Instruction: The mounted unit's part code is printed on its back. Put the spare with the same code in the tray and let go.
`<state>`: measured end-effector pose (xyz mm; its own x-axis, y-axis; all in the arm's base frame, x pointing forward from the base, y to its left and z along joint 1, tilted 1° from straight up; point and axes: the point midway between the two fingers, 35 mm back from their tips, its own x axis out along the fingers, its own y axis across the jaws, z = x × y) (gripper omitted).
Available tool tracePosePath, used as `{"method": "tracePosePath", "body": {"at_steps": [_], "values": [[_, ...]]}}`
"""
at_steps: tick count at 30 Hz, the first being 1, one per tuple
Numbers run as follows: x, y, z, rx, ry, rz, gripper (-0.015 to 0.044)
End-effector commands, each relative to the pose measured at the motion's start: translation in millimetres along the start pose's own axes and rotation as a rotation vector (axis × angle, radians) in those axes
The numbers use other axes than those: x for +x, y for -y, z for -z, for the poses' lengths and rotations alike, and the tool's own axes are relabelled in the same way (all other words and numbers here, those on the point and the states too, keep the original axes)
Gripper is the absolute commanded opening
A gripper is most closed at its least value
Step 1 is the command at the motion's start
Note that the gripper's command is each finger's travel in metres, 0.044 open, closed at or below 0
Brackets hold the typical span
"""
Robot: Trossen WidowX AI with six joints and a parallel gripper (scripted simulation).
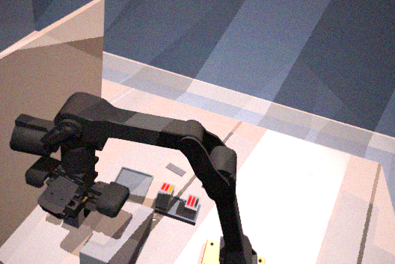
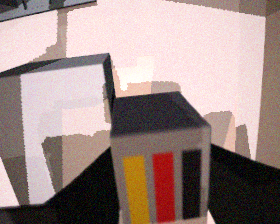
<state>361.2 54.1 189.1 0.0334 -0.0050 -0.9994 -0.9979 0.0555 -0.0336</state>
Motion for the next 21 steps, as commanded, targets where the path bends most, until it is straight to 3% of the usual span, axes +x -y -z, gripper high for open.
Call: {"method": "tracePosePath", "body": {"at_steps": [1, 21], "values": [[-0.6, 7.6, 27.5, -0.004, -0.007, 0.008, 0.0000], [-1.6, 8.8, 154.3, -0.022, -0.017, 0.000, 0.0000]]}}
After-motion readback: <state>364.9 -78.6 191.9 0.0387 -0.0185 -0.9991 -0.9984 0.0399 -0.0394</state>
